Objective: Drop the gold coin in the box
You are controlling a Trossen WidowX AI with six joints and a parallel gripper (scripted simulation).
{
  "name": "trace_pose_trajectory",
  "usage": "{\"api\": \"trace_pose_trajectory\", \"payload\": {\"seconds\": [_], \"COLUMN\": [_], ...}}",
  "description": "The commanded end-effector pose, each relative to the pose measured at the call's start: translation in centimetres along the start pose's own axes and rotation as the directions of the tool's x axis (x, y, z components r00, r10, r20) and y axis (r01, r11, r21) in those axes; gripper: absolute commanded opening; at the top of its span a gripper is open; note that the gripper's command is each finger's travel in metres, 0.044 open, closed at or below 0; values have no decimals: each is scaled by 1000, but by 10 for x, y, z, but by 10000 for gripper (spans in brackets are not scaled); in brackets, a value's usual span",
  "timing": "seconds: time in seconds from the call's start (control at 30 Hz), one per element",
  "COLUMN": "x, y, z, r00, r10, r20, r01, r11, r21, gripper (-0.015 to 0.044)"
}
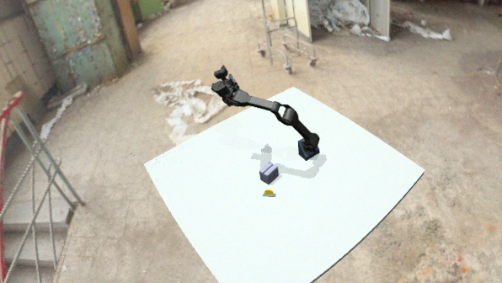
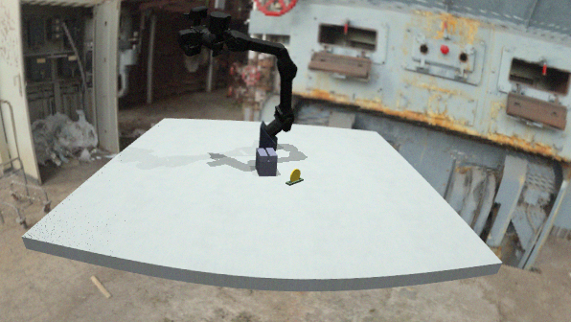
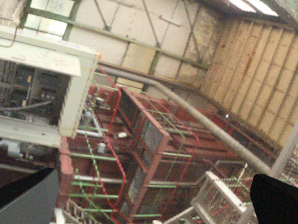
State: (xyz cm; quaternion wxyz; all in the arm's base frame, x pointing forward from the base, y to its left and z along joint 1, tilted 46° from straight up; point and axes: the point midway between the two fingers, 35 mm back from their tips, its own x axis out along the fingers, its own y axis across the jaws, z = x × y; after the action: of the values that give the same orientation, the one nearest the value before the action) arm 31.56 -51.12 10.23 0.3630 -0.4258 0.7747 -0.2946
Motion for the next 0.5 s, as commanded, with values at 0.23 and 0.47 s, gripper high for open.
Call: {"api": "trace_pose_trajectory", "payload": {"seconds": [0.23, 0.47], "x": [-72, -169], "y": [20, 63], "z": [56, 88], "r00": [925, 700], "r10": [95, 307], "r20": [369, 645], "r01": [-143, -463], "r11": [984, 882], "r21": [103, 83], "gripper": [190, 161]}}
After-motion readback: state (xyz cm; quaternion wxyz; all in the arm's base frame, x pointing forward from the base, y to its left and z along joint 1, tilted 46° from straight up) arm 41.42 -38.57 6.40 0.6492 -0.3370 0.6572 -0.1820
